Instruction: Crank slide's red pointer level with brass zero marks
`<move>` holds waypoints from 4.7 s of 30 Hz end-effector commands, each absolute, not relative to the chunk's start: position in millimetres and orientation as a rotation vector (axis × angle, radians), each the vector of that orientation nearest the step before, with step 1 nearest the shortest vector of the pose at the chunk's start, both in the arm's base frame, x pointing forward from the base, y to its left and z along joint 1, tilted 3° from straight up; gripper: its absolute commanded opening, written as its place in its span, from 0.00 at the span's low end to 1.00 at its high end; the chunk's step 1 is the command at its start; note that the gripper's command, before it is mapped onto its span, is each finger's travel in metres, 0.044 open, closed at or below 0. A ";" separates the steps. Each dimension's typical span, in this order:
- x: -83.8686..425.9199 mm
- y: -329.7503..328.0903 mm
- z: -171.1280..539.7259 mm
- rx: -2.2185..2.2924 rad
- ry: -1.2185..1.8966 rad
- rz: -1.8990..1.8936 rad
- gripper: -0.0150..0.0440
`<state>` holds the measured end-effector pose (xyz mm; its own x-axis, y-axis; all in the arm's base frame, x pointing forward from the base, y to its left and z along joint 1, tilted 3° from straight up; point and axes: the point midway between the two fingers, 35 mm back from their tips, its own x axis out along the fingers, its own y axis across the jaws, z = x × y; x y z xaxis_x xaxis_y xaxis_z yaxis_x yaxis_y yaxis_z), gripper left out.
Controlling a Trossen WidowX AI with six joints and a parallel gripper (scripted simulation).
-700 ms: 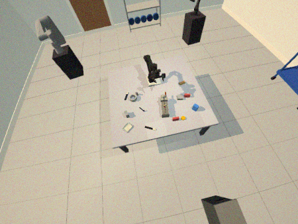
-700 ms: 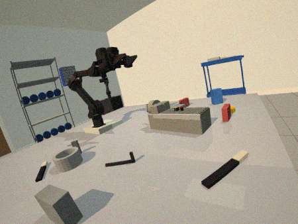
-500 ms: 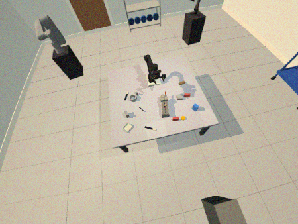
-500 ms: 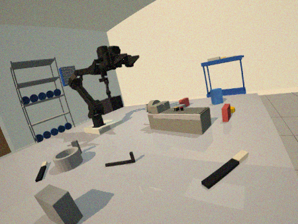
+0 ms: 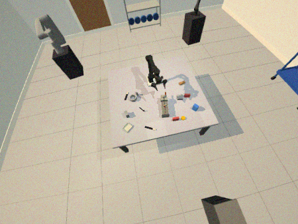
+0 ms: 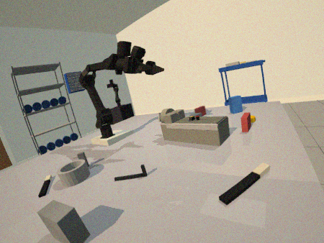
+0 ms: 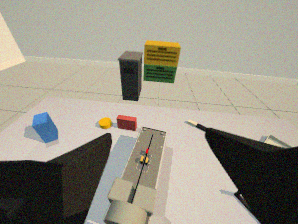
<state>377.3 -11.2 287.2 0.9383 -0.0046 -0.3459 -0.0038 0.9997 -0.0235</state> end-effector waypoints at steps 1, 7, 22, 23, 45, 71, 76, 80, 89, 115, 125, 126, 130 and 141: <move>390.0 -12.1 274.5 -0.025 0.444 0.015 1.00; 407.1 -12.4 254.9 -0.017 0.584 0.040 1.00; 433.1 -13.3 208.6 0.018 0.873 0.093 1.00; 433.5 -13.2 205.5 0.018 0.873 0.094 1.00; 435.0 -10.3 153.9 0.019 0.873 0.094 1.00; 402.7 28.1 205.1 0.066 0.881 -0.027 1.00; 379.4 50.0 205.3 0.100 0.863 -0.106 1.00; 359.9 64.1 205.7 0.130 0.834 -0.165 1.00; 327.9 81.2 206.9 0.185 0.763 -0.248 1.00; 330.3 87.1 125.7 0.185 0.763 -0.248 1.00; 332.1 88.9 109.5 0.185 0.763 -0.248 1.00; 332.2 89.0 107.8 0.185 0.763 -0.248 1.00; 332.5 89.6 101.4 0.185 0.763 -0.248 1.00; 332.5 90.6 83.9 0.185 0.763 -0.248 1.00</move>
